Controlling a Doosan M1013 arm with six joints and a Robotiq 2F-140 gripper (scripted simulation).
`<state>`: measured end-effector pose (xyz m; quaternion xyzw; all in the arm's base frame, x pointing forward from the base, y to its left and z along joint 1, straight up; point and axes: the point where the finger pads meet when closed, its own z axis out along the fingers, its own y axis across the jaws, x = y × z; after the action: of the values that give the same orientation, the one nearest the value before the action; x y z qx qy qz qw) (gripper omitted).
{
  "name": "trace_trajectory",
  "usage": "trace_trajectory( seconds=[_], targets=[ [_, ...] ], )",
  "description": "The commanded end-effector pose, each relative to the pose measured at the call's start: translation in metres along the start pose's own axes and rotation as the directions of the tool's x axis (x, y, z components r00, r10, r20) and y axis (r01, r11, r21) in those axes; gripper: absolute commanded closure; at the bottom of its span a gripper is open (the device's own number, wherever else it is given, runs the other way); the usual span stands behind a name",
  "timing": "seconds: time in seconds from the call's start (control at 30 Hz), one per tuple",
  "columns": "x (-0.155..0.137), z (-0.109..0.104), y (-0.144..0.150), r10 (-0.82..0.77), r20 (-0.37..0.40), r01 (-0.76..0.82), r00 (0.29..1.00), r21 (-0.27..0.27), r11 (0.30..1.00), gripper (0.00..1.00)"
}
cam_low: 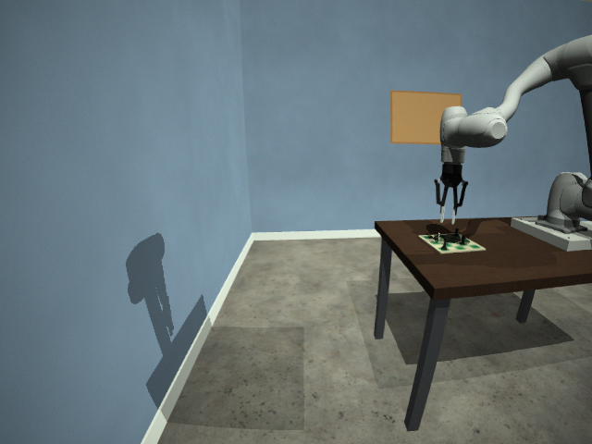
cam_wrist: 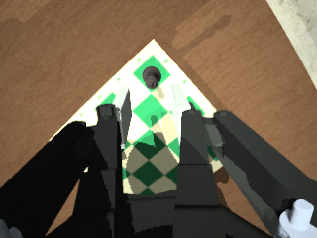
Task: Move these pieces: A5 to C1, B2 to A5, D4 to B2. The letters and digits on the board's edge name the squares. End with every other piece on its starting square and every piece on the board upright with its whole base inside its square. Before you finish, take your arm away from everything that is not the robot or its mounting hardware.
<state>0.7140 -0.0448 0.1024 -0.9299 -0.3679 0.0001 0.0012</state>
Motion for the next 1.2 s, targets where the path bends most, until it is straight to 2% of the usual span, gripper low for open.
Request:
trace_trajectory(
  seconds=[0.0, 0.6, 1.17],
  targets=[
    [0.0, 0.0, 0.0, 0.0, 0.0, 0.0, 1.0, 0.0, 1.0, 0.75],
    [0.0, 0.004, 0.0, 0.0, 0.0, 0.0, 1.0, 0.0, 1.0, 0.75],
    [0.0, 0.023, 0.0, 0.0, 0.0, 0.0, 1.0, 0.0, 1.0, 0.75]
  ],
)
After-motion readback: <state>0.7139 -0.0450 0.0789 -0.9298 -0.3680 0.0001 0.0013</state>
